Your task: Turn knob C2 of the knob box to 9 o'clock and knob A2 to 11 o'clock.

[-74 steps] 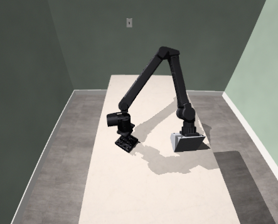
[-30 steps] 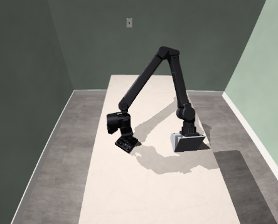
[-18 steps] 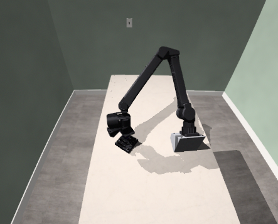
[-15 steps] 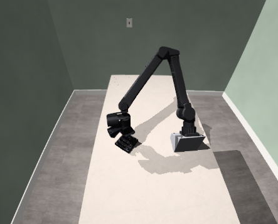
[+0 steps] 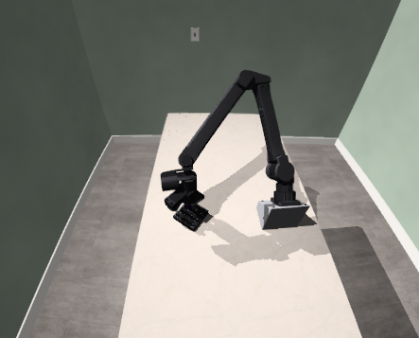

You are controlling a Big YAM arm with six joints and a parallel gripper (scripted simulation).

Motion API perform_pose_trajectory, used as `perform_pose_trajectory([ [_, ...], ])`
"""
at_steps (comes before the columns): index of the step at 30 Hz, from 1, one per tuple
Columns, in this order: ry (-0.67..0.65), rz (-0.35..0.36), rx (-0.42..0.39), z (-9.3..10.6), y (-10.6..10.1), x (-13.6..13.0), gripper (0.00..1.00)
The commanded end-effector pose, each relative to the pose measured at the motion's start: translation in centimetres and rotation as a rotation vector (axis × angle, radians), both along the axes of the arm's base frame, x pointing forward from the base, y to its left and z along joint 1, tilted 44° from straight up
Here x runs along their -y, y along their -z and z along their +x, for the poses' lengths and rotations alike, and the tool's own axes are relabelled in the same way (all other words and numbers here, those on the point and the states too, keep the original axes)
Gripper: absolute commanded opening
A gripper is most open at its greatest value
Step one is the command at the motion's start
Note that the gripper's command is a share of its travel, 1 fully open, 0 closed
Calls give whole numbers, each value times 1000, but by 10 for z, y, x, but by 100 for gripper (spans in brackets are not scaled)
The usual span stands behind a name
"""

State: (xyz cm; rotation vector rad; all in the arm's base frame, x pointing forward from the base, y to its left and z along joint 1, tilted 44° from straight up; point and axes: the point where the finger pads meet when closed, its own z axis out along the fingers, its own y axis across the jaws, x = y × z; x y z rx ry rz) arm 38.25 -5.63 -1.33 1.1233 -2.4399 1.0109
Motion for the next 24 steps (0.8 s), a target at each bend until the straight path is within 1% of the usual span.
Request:
perform_pose_trajectory([
  [1, -53, 4, -42, 4, 1, 0, 7],
  [13, -99, 1, -86, 4, 1, 0, 7],
  [24, -107, 1, -95, 4, 1, 0, 7],
])
